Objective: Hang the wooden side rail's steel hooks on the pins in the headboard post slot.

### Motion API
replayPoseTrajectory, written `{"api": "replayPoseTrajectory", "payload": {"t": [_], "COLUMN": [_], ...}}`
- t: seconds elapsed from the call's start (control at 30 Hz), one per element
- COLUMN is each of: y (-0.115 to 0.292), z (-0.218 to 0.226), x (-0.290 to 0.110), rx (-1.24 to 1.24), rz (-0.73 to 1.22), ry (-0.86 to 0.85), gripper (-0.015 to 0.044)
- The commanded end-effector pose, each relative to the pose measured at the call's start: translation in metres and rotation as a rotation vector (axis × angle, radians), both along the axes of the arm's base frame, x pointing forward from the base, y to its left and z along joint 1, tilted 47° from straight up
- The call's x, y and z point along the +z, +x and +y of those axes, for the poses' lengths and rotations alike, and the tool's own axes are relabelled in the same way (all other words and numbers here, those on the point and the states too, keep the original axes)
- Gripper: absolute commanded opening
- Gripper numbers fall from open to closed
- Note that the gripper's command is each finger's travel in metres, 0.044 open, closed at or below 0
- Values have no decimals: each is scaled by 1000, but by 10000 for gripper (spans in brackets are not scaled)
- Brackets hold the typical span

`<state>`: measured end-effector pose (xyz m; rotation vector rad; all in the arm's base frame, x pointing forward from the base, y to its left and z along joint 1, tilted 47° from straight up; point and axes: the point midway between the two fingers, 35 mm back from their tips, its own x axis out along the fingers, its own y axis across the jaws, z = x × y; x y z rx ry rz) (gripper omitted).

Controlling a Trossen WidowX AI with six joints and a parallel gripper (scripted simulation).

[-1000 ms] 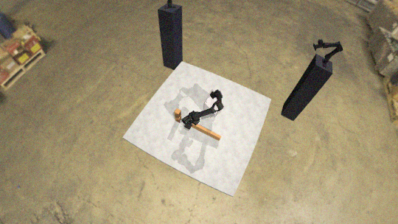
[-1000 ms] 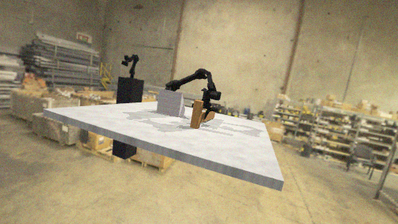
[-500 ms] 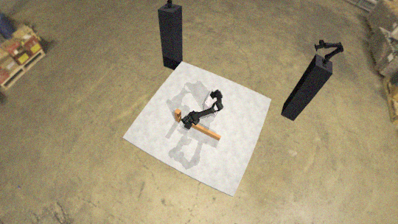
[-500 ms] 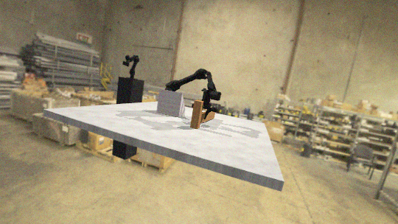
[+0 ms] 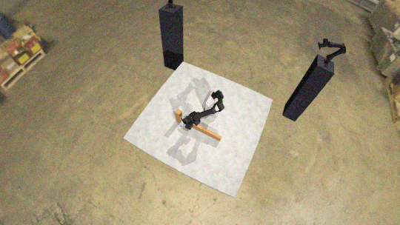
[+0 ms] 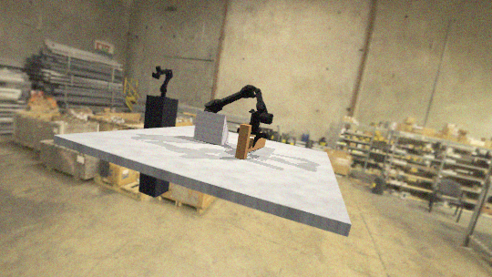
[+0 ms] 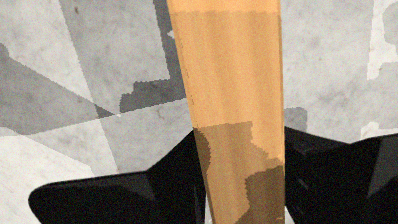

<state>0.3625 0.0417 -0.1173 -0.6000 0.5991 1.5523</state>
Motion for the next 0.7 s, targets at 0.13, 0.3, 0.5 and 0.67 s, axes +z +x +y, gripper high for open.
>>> {"api": "replayPoseTrajectory", "payload": {"t": [0.13,0.3,0.5,0.67], "y": [1,1,0,0], "z": [-4,-5,-6,-6], "x": [-1,-1,-1,-2], "rx": [-8,-8,-8,-8], "rz": [-1,-1,-1,-1], "ry": [-1,-1,-1,-1], "gripper": [0,0,0,0]}}
